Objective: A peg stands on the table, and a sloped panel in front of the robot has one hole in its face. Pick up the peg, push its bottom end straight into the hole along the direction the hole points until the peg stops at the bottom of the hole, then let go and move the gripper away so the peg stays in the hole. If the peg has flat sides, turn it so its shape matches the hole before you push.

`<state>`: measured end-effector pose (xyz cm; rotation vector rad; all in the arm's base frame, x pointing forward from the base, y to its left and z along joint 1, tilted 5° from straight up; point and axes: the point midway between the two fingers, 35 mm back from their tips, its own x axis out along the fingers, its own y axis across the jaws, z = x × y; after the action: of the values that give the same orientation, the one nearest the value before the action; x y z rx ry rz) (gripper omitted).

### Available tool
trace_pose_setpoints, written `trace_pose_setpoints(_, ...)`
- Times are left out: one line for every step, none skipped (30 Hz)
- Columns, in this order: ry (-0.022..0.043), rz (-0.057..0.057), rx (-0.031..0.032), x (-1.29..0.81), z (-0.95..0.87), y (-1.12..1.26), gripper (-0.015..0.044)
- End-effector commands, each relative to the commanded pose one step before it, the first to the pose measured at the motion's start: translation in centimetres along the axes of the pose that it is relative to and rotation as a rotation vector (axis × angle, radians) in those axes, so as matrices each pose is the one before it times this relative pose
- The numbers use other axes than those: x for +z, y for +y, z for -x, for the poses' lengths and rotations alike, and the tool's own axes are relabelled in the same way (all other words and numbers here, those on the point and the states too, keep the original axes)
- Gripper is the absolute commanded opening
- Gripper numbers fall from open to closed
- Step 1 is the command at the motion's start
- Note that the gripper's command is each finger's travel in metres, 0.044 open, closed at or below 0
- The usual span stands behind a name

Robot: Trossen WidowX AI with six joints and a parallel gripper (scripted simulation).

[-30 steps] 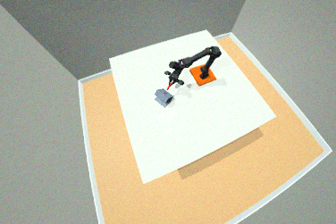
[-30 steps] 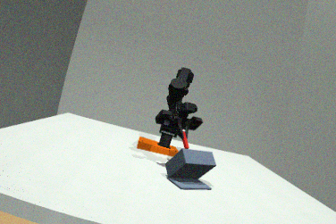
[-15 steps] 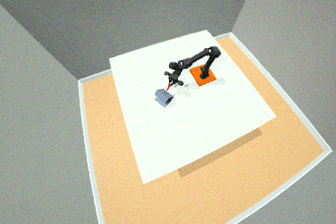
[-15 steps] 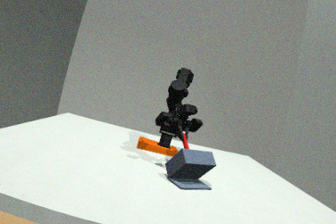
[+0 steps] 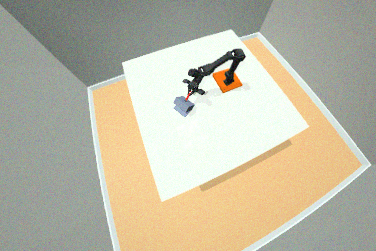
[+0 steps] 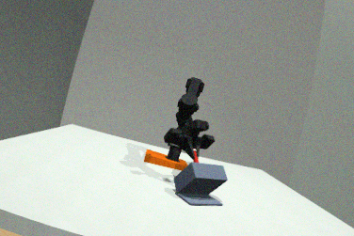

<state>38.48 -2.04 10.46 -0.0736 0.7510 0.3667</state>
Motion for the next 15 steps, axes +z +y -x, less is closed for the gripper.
trace_pose_setpoints(0.00006, -0.0014, -0.00208, -0.013, 0.034, -0.029, 0.0000)
trace_pose_setpoints(-0.00146, 0.0015, 0.00051, 0.060, 0.108, -0.009, 0.0000)
trace_pose_setpoints(-0.00001, 0.0000, -0.00001, -0.001, 0.000, 0.001, 0.0000)
trace_pose_setpoints(0.00000, 0.0000, 0.00000, 0.000, 0.000, 0.000, 0.0000)
trace_pose_setpoints(0.00000, 0.0000, 0.00000, 0.000, 0.000, 0.000, 0.0000)
trace_pose_setpoints(0.00000, 0.0000, 0.00000, 0.000, 0.000, 0.000, 0.0000)
trace_pose_setpoints(0.00000, 0.0000, 0.00000, 0.000, 0.000, 0.000, 0.0000)
trace_pose_setpoints(0.00000, 0.0000, 0.00000, 0.000, 0.000, 0.000, 0.0000)
trace_pose_setpoints(0.00000, 0.0000, 0.00000, 0.000, 0.000, 0.000, 0.0000)
trace_pose_setpoints(0.00000, 0.0000, 0.00000, 0.000, 0.000, 0.000, 0.0000)
trace_pose_setpoints(0.00000, 0.0000, 0.00000, 0.000, 0.000, 0.000, 0.0000)
trace_pose_setpoints(0.00000, 0.0000, 0.00000, 0.000, 0.000, 0.000, 0.0000)
trace_pose_setpoints(0.00000, 0.0000, 0.00000, 0.000, 0.000, 0.000, 0.0000)
trace_pose_setpoints(0.00000, 0.0000, 0.00000, 0.000, 0.000, 0.000, 0.0000)
trace_pose_setpoints(0.00001, 0.0000, 0.00000, -0.013, 0.000, 0.002, 0.0000)
